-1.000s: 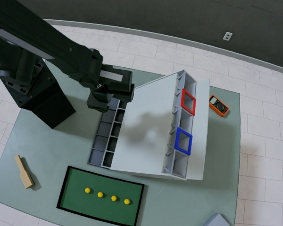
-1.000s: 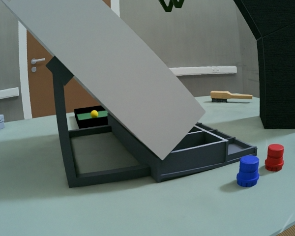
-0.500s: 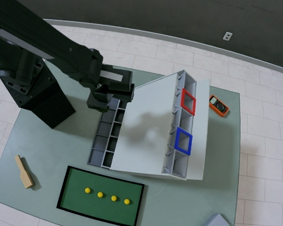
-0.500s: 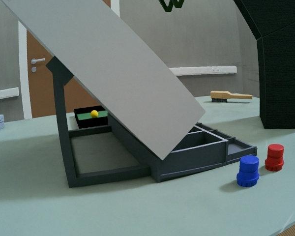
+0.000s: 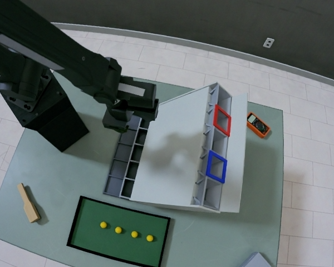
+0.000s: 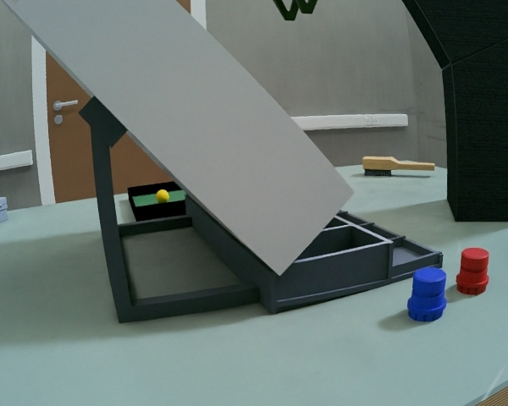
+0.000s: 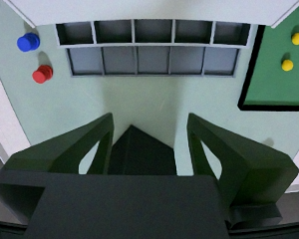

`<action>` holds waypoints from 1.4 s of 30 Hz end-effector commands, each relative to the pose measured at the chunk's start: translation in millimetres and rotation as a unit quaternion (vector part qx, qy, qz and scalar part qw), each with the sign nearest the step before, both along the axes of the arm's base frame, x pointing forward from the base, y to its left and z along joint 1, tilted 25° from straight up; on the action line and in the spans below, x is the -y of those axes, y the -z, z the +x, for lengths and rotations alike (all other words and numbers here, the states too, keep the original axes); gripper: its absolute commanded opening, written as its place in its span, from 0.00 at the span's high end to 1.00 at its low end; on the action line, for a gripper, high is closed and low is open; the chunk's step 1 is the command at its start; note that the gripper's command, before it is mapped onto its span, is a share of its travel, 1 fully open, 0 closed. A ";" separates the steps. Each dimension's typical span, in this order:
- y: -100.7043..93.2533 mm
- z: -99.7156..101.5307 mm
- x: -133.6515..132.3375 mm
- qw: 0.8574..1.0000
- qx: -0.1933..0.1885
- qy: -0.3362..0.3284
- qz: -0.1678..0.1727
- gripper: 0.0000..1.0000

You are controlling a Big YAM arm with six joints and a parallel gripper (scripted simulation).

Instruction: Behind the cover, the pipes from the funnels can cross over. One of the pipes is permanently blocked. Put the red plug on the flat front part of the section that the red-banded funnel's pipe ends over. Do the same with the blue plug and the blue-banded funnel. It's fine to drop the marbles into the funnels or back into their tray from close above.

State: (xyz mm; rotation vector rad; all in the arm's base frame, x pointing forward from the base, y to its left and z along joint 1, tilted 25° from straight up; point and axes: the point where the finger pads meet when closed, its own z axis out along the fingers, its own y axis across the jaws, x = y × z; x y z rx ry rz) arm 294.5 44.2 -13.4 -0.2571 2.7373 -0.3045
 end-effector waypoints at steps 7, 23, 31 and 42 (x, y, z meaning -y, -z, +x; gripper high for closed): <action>-2.7 3.4 -1.3 1.000 0.005 -0.001 0.001 0.41; -2.7 3.4 -1.3 1.000 0.005 -0.001 0.001 0.20; -2.7 3.4 -1.3 1.000 0.005 -0.001 0.001 0.20; -2.7 3.4 -1.3 1.000 0.005 -0.001 0.001 0.20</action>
